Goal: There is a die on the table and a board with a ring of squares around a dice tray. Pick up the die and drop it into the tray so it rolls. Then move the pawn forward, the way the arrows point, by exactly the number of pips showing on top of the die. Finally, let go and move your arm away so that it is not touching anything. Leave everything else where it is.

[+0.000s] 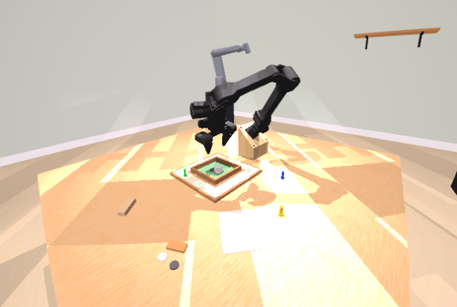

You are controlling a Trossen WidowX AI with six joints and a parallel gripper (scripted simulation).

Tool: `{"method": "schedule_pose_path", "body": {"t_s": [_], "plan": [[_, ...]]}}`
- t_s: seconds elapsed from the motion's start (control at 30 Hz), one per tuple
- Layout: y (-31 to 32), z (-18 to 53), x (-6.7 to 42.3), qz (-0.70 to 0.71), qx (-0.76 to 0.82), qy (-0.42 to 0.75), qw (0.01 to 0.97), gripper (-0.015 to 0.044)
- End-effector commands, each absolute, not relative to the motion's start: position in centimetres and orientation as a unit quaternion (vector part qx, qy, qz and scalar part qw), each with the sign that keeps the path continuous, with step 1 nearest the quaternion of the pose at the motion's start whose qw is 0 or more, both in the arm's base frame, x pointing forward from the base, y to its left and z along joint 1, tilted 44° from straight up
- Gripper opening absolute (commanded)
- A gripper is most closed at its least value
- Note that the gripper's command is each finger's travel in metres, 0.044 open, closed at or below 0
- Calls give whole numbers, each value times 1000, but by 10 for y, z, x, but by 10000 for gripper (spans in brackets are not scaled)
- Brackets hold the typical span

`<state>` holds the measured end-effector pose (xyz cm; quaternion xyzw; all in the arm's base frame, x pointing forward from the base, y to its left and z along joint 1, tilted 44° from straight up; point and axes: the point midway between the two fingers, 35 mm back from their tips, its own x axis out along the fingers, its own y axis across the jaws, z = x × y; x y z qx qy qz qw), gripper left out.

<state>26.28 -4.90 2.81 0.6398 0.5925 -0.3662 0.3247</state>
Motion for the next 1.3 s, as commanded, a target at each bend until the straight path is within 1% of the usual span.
{"method": "schedule_pose_path", "body": {"t_s": [0.0,0.07,0.1,0.13,0.2,0.43,0.53,0.6,1.27], "plan": [[-52,24,268,-283,699,597,273,440],[-52,24,268,-283,699,597,273,440],[-52,23,264,-319,678,597,287,440],[-52,23,264,-319,678,597,287,440],[-55,21,271,-301,671,605,304,387],[-83,-7,342,-104,576,657,475,204],[-94,-27,368,-14,520,660,542,200],[-98,-37,379,24,494,658,568,200],[-87,-50,381,29,490,658,571,200]]}}
